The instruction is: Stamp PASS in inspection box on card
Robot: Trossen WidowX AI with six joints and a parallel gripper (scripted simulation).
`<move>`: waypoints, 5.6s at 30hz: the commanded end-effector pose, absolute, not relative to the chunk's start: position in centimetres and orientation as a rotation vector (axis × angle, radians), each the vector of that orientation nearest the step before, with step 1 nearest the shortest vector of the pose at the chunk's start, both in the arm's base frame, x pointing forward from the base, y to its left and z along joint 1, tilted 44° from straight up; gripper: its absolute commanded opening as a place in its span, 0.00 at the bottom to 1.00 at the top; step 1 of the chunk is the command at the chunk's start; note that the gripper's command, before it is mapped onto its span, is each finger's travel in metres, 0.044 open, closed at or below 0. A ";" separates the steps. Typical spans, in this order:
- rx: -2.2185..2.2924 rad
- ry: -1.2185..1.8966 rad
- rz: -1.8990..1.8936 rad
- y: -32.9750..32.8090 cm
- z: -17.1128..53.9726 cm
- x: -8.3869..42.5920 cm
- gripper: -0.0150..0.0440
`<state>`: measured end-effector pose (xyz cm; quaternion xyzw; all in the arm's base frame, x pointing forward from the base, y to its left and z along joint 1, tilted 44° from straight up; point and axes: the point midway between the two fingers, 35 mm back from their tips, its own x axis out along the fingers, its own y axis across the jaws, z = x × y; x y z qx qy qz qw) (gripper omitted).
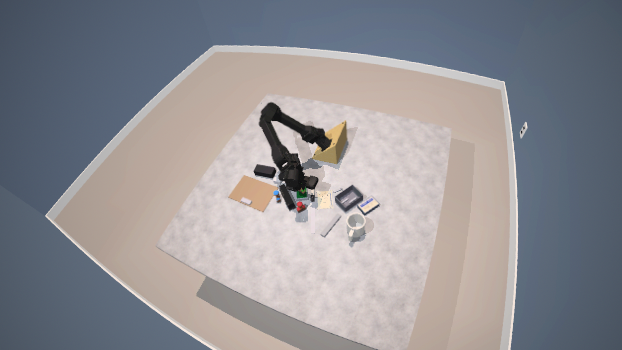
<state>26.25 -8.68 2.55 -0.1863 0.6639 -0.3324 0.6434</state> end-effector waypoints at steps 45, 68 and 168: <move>-0.429 1.512 -0.761 -8.9 2.5 26.3 0.25; -0.429 1.512 -0.761 -8.1 3.2 26.4 0.25; 0.403 0.887 -1.428 3.1 -2.1 28.1 0.25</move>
